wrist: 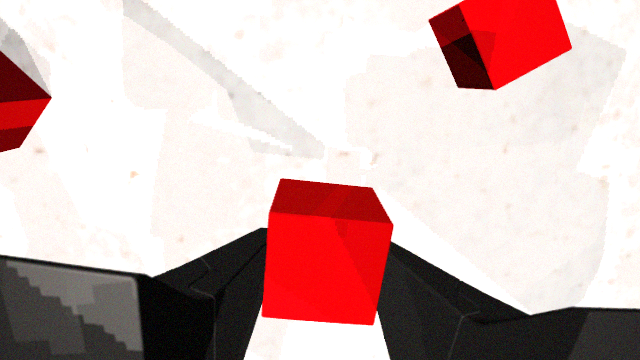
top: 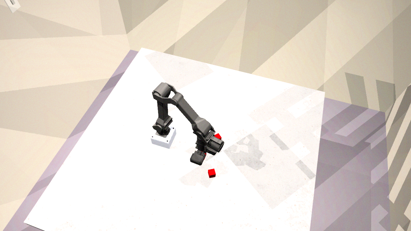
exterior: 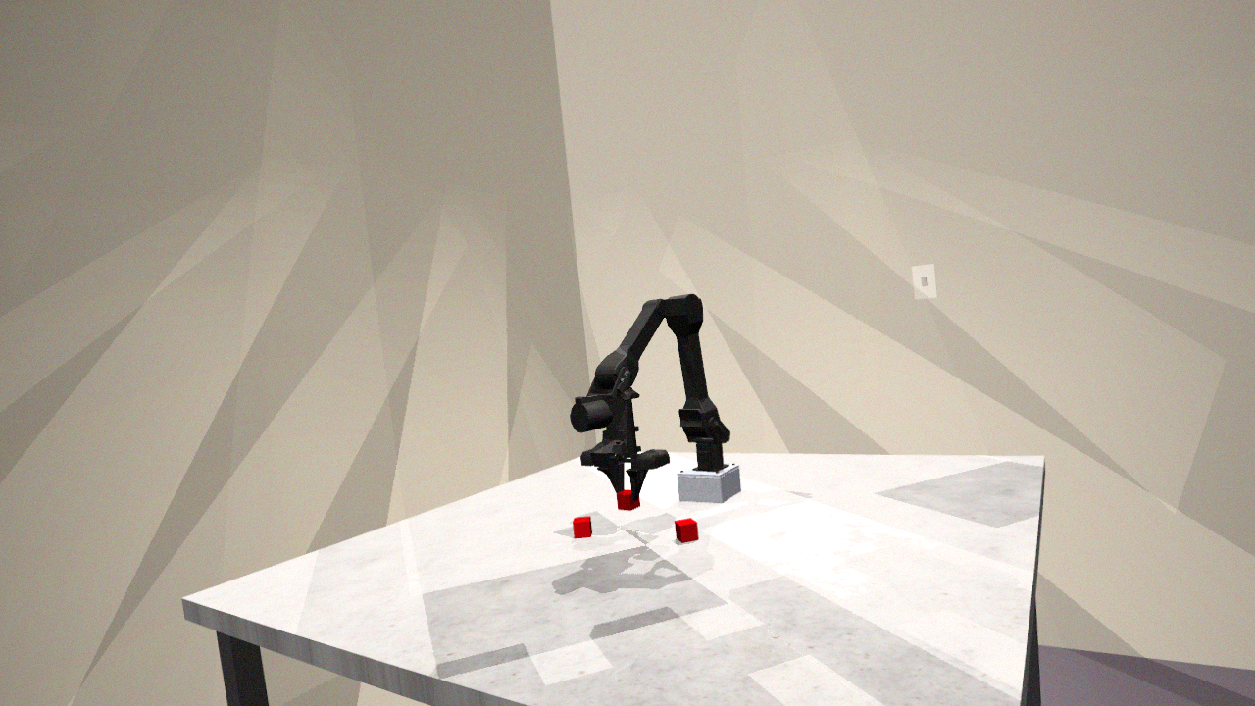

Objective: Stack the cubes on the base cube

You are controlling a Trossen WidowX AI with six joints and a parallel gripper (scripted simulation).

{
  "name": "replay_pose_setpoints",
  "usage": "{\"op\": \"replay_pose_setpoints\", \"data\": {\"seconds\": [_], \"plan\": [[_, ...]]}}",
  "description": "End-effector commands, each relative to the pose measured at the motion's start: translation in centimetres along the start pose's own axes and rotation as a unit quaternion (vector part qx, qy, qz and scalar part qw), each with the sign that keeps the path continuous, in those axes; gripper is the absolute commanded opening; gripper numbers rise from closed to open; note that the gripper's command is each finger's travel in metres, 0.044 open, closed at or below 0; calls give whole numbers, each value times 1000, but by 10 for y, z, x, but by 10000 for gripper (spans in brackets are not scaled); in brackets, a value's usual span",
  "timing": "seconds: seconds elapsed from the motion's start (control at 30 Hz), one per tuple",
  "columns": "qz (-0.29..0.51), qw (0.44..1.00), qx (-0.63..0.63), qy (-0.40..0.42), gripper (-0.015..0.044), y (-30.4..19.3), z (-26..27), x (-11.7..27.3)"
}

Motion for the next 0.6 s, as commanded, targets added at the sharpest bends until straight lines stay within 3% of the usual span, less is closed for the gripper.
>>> {"op": "replay_pose_setpoints", "data": {"seconds": [0.0, 0.57], "plan": [[-3, 1000, -3, 0, 105, 2, 0, 15], [-3, 1000, -3, 0, 105, -4, 2, 68]]}}
Point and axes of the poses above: the point midway between the two fingers, 35 mm back from their tips, its own x axis back along the fingers, its own z axis across the jaws, y = z × x, the point moved 2 cm from there along x, back along the fingers, and after that the axes turned 13 degrees about x, right-handed, at the moved point
